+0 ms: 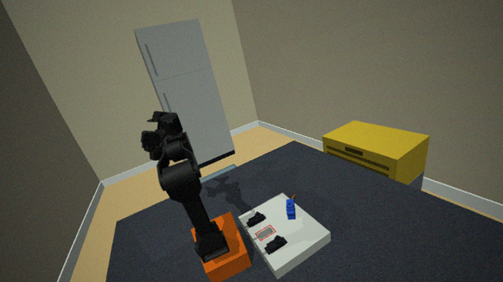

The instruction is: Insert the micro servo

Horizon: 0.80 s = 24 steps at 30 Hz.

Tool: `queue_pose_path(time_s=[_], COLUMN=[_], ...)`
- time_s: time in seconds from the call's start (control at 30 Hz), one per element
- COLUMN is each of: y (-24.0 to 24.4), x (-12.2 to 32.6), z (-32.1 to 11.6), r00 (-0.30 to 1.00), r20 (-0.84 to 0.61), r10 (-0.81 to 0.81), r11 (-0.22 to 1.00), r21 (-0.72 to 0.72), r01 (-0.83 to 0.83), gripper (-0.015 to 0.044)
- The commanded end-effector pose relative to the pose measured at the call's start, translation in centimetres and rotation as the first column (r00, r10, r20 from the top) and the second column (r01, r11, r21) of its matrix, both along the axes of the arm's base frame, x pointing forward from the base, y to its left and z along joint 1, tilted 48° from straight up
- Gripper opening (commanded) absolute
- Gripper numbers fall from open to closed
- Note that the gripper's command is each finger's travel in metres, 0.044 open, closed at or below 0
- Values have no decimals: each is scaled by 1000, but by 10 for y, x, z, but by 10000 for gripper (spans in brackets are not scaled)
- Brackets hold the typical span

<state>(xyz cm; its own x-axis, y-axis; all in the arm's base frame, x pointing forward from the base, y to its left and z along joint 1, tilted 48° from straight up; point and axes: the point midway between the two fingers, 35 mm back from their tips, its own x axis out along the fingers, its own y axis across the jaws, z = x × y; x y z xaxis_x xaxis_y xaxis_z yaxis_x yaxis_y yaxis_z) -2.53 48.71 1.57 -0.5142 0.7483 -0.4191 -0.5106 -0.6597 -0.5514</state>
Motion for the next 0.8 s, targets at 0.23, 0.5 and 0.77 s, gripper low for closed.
queue_pose_path(time_s=[0.23,0.5,0.77], y=[-1,-6,-15], x=[46,80,112], z=[-17,-29,-42], r00=[954,861,717], r20=[-123,-174,-194], r10=[-272,-478,-669], r11=[943,835,681], r21=[-233,-394,-547], r01=[239,384,487], gripper=[440,440,440])
